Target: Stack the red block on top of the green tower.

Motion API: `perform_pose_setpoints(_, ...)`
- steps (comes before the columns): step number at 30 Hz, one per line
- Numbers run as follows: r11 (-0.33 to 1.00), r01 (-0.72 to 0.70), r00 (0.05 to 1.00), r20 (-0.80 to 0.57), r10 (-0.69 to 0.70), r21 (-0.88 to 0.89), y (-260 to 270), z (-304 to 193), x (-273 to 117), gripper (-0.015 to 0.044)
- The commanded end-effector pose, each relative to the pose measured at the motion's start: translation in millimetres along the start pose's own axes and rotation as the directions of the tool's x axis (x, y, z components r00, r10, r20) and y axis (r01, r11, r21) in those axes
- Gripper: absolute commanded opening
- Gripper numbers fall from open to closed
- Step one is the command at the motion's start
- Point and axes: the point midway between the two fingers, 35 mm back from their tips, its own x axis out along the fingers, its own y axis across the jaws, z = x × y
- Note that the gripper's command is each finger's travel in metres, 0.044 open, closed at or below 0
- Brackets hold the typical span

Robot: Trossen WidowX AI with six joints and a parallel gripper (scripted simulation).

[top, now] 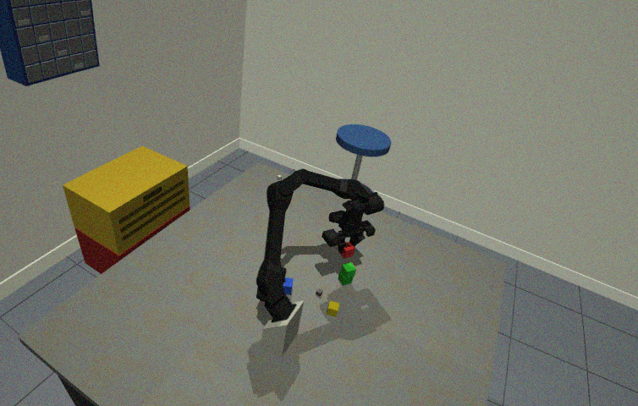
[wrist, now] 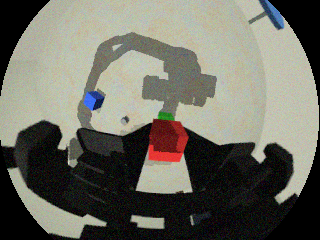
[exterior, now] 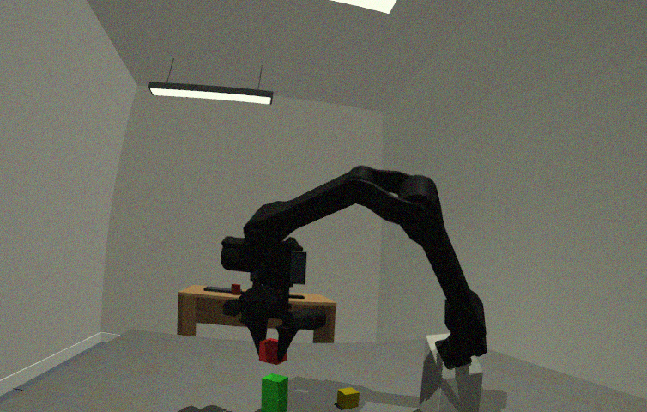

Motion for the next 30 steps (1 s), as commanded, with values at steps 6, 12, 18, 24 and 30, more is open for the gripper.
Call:
perform_pose_setpoints(6, 1.000, 0.002, 1.000, -0.002, -0.002, 0.014, -10, -34, 2, 0.0000)
perform_pose_setpoints(12, 1.000, 0.002, 1.000, -0.001, -0.002, 0.014, -10, -25, 14, 0.0000)
perform_pose_setpoints(18, 1.000, 0.001, 1.000, 0.000, -0.001, 0.013, -11, -25, 36, 0.0000)
perform_pose_setpoints(24, 1.000, 0.001, 1.000, 0.000, -0.001, 0.013, -11, -24, 43, 0.0000)
perform_pose_setpoints(30, 1.000, 0.001, 1.000, 0.000, -0.001, 0.013, -11, -24, 44, 0.0000)
